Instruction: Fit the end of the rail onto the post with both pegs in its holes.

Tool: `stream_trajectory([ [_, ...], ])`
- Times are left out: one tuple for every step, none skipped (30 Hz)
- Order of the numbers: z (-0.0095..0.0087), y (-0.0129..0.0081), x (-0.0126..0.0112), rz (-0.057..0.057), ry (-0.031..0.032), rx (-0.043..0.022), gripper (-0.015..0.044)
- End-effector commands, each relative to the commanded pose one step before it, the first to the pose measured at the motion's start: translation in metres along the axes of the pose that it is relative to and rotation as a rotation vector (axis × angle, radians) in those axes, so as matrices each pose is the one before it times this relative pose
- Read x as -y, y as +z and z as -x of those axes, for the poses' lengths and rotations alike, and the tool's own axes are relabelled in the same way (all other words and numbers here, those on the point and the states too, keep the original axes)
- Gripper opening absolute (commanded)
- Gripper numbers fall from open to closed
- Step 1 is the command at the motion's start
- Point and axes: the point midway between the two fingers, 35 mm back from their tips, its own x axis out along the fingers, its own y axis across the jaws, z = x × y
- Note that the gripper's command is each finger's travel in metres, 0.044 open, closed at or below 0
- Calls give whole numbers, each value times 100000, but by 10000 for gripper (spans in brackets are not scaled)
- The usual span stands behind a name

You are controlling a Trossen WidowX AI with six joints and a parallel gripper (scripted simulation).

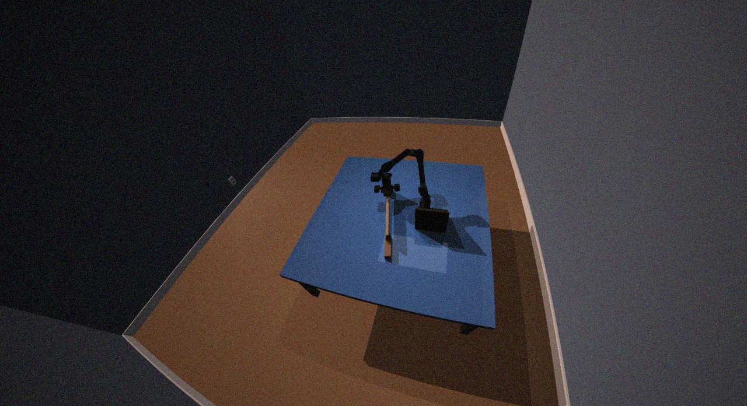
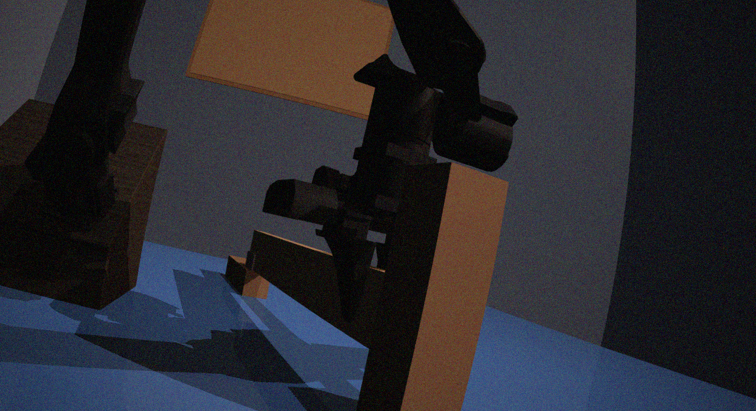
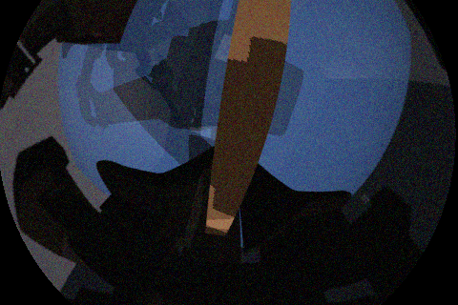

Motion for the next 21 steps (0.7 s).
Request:
stream_trajectory([
  [332,-396,145,-50,-1033,-338,0],
  [0,-31,0,0,0,-1,0],
  [0,-32,0,0,0,-1,0],
  [0,-31,0,0,0,-1,0],
  [0,-32,0,0,0,-1,0],
  [0,-32,0,0,0,-1,0],
  [0,-33,0,0,0,-1,0],
  [0,-32,0,0,0,-1,0],
  [1,-31,0,0,0,-1,0],
  [1,-32,0,0,0,-1,0],
  [1,-31,0,0,0,-1,0],
  [1,-32,0,0,0,-1,0],
  [1,-31,0,0,0,-1,0],
  [0,-32,0,0,0,-1,0],
  [0,-32,0,0,0,-1,0],
  [1,-31,0,0,0,-1,0],
  [-324,383,-144,79,1018,353,26],
  [0,0,0,0,0,0,52],
  [0,0,0,0,0,0,79],
  [0,0,0,0,0,0,105],
  [0,0,0,0,0,0,131],
])
